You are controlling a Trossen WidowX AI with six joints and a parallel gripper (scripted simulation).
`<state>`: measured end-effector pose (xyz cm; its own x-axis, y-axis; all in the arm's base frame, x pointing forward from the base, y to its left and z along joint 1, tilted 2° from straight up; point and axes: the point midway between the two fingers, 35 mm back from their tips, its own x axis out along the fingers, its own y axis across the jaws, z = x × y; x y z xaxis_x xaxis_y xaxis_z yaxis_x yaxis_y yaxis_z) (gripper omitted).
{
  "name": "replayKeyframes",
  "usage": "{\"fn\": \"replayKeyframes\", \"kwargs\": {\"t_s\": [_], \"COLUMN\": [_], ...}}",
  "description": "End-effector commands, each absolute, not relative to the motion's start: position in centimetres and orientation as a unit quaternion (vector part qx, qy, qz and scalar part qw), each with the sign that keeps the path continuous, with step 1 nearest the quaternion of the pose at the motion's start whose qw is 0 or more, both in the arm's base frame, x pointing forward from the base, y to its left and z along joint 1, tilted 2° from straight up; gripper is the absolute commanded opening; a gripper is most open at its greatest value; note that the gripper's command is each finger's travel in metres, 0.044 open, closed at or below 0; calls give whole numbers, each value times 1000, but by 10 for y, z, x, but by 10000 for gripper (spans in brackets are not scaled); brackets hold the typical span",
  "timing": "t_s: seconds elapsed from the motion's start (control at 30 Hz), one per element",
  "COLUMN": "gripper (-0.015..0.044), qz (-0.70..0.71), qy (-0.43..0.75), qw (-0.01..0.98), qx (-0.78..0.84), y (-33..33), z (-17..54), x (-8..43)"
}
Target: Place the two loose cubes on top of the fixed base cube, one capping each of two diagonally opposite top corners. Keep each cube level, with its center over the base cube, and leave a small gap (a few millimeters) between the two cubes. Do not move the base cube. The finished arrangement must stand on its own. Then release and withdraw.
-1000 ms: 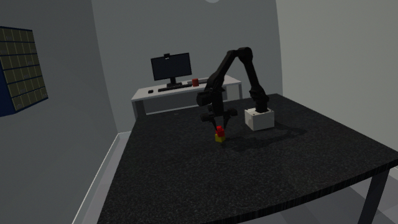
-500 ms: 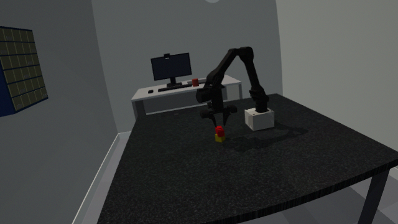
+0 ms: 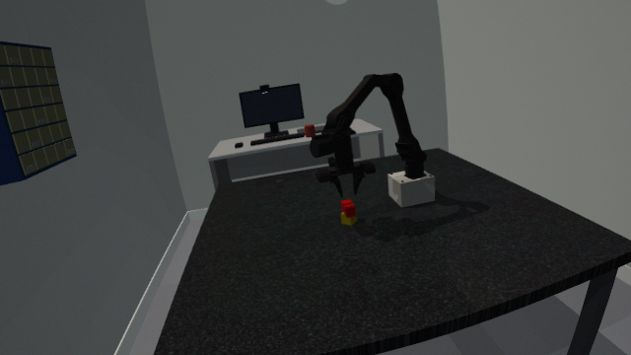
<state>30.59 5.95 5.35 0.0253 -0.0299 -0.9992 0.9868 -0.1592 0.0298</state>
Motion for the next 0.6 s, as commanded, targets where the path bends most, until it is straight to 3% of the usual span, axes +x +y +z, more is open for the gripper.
{"fn": "replayKeyframes", "kwargs": {"t_s": [0.0, 0.43, 0.57], "gripper": [205, 205, 310], "qz": [-537, -537, -537], "qy": [442, 442, 444], "qw": [472, 472, 473], "qx": [542, 542, 540], "y": [60, 60, 70], "z": [62, 72, 70], "x": [307, 306, 304]}}
